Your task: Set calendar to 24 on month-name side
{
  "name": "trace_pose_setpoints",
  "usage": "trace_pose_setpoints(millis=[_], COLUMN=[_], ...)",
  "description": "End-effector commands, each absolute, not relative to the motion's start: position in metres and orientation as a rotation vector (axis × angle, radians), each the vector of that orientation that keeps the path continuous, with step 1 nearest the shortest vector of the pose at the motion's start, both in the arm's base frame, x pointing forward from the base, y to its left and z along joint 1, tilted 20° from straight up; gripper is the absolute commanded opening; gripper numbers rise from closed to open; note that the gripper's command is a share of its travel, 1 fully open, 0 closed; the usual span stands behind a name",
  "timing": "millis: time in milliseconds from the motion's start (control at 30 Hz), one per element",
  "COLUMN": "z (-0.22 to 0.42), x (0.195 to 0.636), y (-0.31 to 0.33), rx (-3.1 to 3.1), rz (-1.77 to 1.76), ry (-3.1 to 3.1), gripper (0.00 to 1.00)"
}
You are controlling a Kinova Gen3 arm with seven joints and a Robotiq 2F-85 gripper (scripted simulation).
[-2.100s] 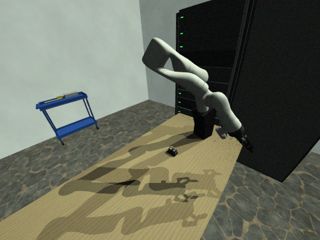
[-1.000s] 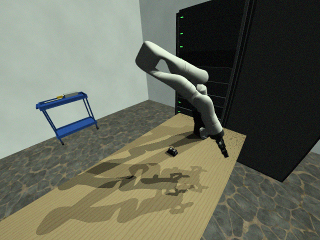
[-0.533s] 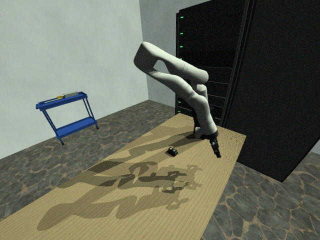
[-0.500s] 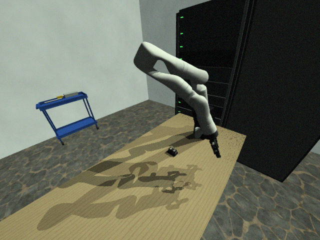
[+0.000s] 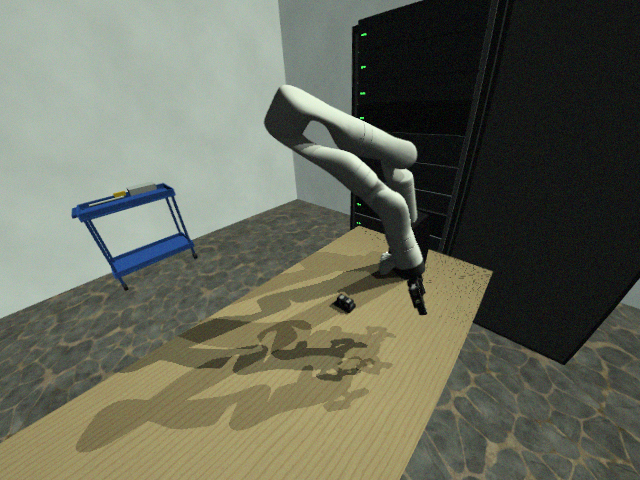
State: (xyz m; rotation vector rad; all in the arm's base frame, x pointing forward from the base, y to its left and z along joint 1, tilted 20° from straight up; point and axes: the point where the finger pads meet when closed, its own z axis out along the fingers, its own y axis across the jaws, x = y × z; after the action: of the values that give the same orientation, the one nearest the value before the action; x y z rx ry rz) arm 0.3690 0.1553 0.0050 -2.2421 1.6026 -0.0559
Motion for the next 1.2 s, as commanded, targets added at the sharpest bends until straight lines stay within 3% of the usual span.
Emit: trace_pose_setpoints(millis=[0, 33, 1167], z=[0.005, 0.001, -0.002], x=[0.372, 0.372, 0.377], y=[0.151, 0.12, 0.064], rx=[-2.234, -2.215, -2.161], rz=[-0.07, -0.114, -0.208], ry=[1.614, 1.686, 1.815], gripper=[1.0, 1.0, 1.0])
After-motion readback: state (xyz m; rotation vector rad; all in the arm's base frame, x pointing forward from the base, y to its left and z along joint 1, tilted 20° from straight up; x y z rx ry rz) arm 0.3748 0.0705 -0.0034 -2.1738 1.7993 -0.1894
